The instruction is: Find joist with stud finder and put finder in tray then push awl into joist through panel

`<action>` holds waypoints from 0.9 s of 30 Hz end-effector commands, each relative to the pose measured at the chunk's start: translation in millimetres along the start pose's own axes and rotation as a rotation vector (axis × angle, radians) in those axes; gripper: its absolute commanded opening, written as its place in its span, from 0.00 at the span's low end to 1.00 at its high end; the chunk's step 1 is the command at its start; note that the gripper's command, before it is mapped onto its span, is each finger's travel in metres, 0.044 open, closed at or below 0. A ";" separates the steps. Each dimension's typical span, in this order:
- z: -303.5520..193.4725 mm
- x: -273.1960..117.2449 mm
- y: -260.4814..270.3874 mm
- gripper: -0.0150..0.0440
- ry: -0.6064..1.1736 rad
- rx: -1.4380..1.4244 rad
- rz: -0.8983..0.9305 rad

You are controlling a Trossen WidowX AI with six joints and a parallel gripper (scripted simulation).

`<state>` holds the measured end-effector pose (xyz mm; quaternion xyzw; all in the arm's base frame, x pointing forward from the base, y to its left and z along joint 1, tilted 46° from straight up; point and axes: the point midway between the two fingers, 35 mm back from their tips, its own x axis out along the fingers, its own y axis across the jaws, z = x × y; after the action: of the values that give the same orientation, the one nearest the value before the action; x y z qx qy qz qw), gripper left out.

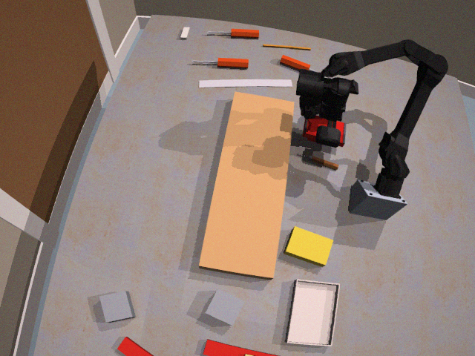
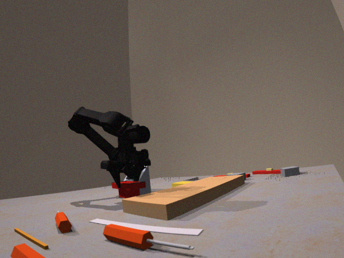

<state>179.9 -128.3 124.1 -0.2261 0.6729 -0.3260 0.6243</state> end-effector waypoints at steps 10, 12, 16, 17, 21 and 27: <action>1.4 -11.0 14.4 0.25 -0.004 0.005 0.004; 1.5 -11.1 23.9 0.25 -0.004 0.005 0.005; 0.6 -11.2 40.0 0.25 -0.004 0.005 0.003; 0.5 -11.2 40.7 0.25 -0.003 0.005 0.003; 0.5 -11.2 40.7 0.25 -0.003 0.005 0.004; 0.2 -10.5 39.7 0.25 0.004 0.003 0.033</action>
<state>185.6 -94.1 103.6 -0.2210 0.6735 -0.3239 0.6266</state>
